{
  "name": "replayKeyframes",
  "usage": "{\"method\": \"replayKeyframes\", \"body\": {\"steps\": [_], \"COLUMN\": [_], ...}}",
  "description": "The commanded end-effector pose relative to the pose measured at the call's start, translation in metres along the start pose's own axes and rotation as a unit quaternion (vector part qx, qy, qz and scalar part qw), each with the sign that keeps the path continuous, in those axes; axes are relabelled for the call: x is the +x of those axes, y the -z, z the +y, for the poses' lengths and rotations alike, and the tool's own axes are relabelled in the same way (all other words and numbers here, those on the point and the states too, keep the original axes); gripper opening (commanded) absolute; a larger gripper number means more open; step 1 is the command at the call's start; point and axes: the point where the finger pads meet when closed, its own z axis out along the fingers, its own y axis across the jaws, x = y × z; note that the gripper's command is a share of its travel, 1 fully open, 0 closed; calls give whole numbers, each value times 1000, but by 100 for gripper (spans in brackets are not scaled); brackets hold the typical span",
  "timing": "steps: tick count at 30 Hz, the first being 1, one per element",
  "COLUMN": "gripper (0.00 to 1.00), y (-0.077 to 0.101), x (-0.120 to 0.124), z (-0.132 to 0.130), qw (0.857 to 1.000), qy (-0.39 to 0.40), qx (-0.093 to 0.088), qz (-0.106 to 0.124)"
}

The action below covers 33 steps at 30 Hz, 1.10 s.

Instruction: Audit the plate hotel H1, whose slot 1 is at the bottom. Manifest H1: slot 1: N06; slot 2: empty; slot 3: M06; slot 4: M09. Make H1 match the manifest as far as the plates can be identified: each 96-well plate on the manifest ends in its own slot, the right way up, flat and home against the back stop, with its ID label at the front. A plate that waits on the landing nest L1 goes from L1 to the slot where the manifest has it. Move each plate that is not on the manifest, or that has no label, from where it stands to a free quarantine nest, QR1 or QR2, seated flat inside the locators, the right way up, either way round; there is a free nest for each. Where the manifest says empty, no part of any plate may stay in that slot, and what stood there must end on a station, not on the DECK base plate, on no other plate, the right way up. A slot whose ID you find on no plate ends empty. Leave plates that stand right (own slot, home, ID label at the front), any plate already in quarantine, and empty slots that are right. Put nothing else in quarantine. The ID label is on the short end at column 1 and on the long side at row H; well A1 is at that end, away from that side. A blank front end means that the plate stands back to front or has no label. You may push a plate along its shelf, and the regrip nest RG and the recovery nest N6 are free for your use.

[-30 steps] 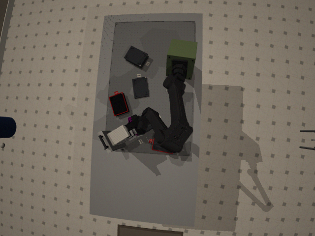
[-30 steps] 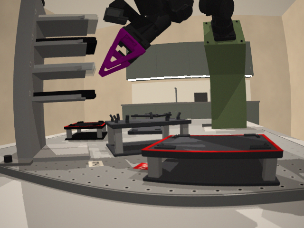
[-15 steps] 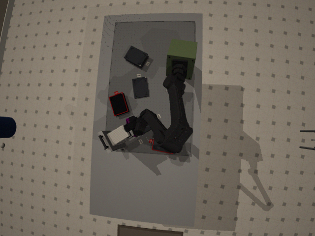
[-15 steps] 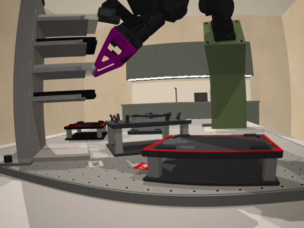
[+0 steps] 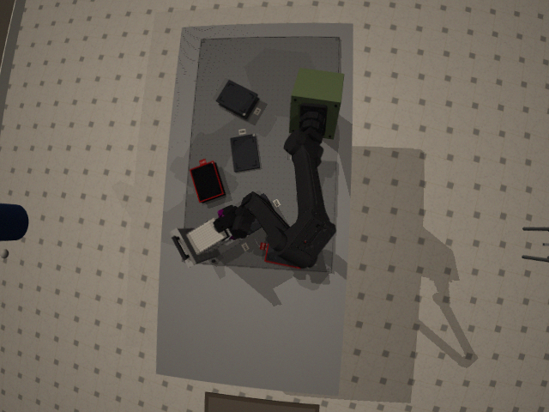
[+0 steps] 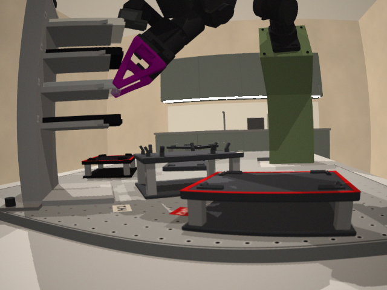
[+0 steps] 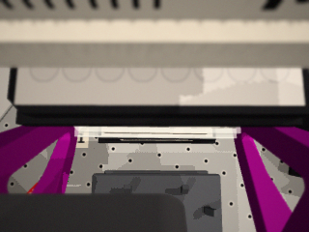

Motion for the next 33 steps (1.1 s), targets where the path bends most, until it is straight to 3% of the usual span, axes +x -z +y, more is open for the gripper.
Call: {"method": "replayKeyframes", "body": {"steps": [1, 21, 22, 33], "gripper": [86, 86, 86, 86], "y": [-1, -1, -5, 11], "x": [-8, -8, -9, -1], "z": [1, 1, -8, 11], "qw": [1000, 1000, 1000, 1000], "qy": [0, 0, -5, -4], "qx": [-2, -2, 8, -14], "qz": [-10, -10, -8, -15]}}
